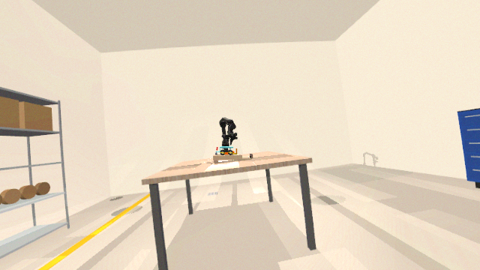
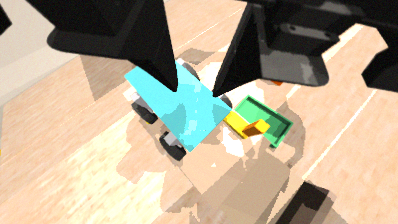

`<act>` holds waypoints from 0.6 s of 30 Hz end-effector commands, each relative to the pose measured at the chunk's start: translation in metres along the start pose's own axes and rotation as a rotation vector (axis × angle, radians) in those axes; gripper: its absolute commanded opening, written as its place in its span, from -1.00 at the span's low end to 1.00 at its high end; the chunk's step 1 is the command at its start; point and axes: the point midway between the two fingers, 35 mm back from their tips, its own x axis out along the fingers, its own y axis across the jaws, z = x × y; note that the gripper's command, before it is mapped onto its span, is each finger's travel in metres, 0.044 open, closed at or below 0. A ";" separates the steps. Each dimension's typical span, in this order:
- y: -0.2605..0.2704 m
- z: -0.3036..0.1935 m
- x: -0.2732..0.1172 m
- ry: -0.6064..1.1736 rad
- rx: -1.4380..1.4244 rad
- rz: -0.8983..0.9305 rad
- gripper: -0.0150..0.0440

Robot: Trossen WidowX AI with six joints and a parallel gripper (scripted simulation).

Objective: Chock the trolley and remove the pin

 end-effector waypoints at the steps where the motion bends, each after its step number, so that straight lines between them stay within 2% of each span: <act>1: -0.016 -0.010 0.000 0.020 -0.141 -0.011 0.15; 18: -0.077 -0.064 0.001 0.121 -0.759 0.010 0.15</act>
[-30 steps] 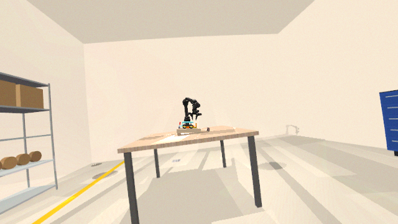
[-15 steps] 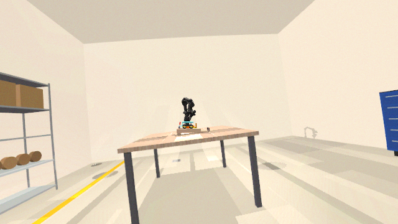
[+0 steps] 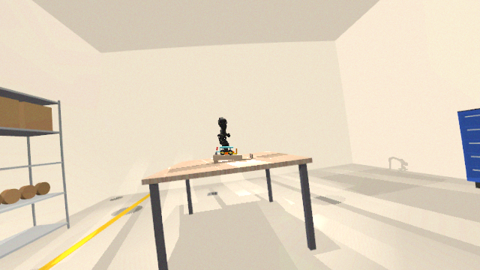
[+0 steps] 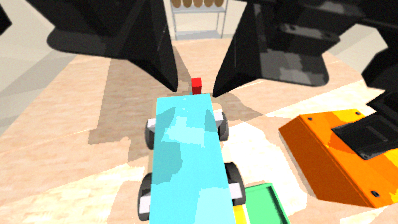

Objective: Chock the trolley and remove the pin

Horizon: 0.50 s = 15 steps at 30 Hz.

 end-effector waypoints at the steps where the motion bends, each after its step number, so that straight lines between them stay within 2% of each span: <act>1: -0.002 -0.019 0.001 0.022 -0.142 0.012 0.15; 4: -0.002 -0.030 0.002 0.032 -0.226 0.022 0.15; 15: -0.002 -0.031 0.005 0.033 -0.232 0.023 0.15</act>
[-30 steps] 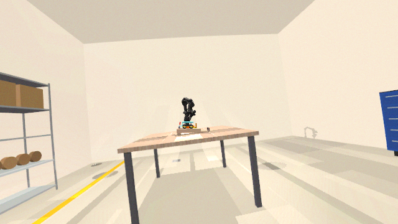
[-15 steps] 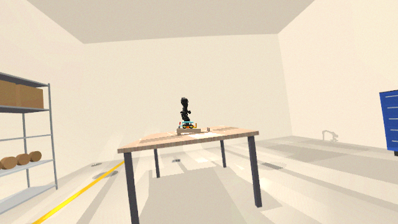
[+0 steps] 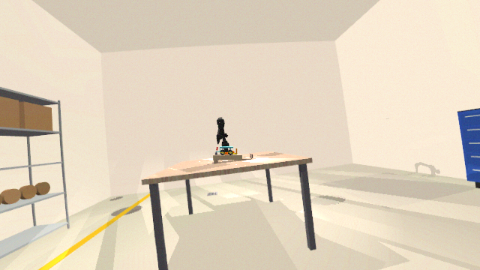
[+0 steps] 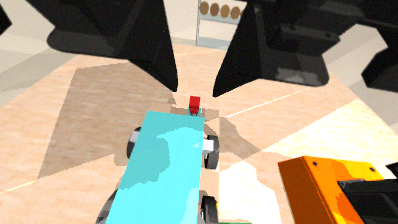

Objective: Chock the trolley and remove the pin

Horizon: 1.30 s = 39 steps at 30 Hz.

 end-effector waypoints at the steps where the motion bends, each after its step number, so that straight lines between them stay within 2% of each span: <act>1: 0.000 -0.001 0.004 0.004 -0.005 0.000 0.15; 39: -0.001 -0.001 0.053 0.006 -0.005 0.000 0.15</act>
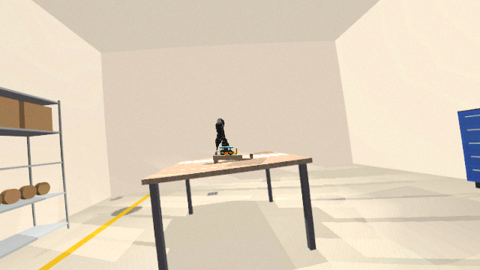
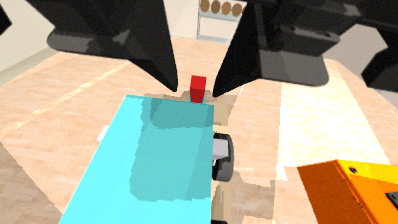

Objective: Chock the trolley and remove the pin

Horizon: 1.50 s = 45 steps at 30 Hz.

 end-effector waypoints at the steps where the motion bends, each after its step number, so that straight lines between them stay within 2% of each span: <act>1: 0.001 0.000 0.008 0.002 -0.006 0.010 0.15; 14: 0.003 0.001 0.023 0.003 -0.006 0.010 0.15; 19: 0.002 0.000 0.019 0.001 -0.001 0.004 -0.29; 28: 0.002 0.000 0.019 0.001 -0.001 0.004 -0.49; 45: 0.003 -0.001 0.006 0.002 -0.006 0.010 -0.49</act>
